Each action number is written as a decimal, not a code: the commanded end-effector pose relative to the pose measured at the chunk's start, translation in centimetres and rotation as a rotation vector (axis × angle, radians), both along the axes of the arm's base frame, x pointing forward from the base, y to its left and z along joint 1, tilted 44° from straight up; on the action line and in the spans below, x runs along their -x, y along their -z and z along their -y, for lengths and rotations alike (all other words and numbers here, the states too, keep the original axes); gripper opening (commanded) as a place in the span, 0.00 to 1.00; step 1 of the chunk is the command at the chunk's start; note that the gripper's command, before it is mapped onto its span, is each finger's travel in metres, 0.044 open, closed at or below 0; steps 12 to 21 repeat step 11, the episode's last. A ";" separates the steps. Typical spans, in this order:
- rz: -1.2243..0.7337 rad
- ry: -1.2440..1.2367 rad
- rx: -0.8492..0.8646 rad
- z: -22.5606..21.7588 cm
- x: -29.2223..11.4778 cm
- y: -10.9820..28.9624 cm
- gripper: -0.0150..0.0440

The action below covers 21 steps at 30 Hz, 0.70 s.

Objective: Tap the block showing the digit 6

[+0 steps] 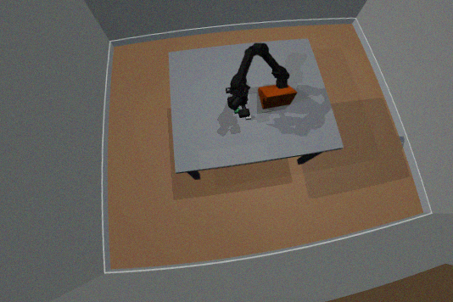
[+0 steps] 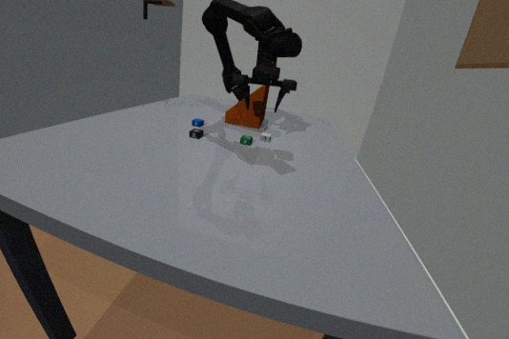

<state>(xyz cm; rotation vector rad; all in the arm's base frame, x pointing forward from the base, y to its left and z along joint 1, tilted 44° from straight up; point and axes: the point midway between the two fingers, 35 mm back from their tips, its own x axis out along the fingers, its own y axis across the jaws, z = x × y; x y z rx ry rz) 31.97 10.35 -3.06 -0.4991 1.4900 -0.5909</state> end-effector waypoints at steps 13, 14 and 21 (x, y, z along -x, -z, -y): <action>0.016 0.050 0.041 -7.2 5.5 4.0 0.93; 0.016 0.050 0.041 -7.2 5.5 4.0 0.93; 0.016 0.050 0.041 -7.2 5.5 4.0 0.93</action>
